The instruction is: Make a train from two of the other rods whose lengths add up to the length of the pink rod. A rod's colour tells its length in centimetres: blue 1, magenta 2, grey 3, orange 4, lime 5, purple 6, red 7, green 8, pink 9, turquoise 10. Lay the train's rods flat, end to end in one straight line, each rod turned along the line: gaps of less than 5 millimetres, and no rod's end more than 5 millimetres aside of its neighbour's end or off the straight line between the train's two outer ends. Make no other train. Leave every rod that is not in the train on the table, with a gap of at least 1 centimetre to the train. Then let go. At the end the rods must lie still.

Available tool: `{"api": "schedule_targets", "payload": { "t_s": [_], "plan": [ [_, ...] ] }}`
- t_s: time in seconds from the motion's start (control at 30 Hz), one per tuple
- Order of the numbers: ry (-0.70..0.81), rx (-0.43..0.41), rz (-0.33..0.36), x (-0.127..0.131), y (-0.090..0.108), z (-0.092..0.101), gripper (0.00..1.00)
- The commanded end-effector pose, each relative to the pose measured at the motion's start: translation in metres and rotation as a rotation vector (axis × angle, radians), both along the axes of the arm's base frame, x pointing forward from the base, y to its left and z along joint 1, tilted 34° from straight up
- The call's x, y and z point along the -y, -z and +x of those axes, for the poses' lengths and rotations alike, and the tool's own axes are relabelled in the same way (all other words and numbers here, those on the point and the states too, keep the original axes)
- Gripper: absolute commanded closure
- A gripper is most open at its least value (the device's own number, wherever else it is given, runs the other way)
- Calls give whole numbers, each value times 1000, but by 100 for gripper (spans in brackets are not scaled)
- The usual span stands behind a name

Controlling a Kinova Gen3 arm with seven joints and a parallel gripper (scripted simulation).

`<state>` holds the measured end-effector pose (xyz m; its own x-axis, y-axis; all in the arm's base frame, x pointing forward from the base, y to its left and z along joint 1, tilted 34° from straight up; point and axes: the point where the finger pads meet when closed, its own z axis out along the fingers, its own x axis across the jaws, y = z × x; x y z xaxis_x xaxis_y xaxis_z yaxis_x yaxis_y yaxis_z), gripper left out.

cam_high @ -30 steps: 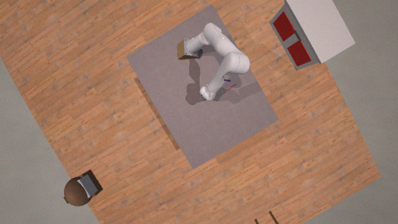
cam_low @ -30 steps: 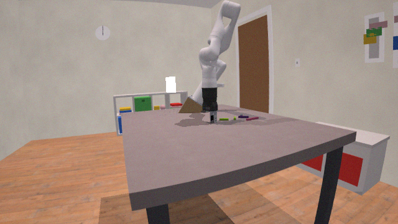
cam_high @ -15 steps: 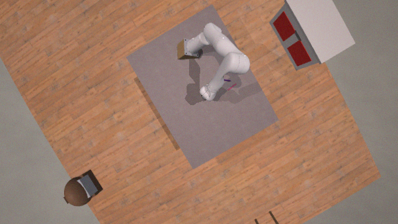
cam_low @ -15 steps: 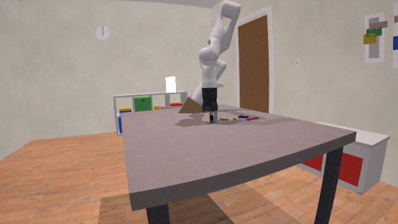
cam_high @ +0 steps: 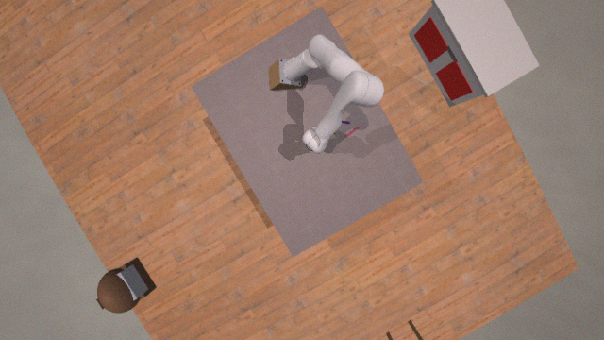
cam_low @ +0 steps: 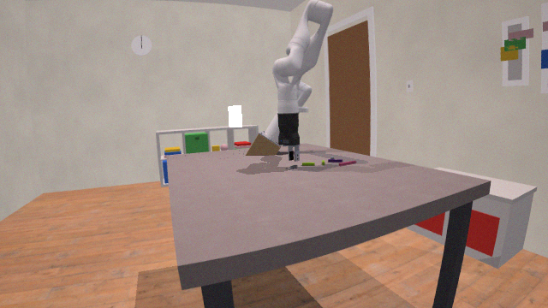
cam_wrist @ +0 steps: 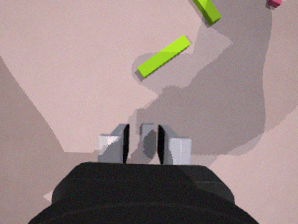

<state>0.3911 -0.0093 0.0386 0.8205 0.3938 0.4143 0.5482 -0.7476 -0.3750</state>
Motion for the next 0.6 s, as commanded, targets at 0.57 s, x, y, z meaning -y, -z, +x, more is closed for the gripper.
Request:
{"api": "schedule_targets", "payload": {
  "t_s": [0.57],
  "plan": [
    [8, 16, -13, 36, -52, -5, 46]
  ]
}}
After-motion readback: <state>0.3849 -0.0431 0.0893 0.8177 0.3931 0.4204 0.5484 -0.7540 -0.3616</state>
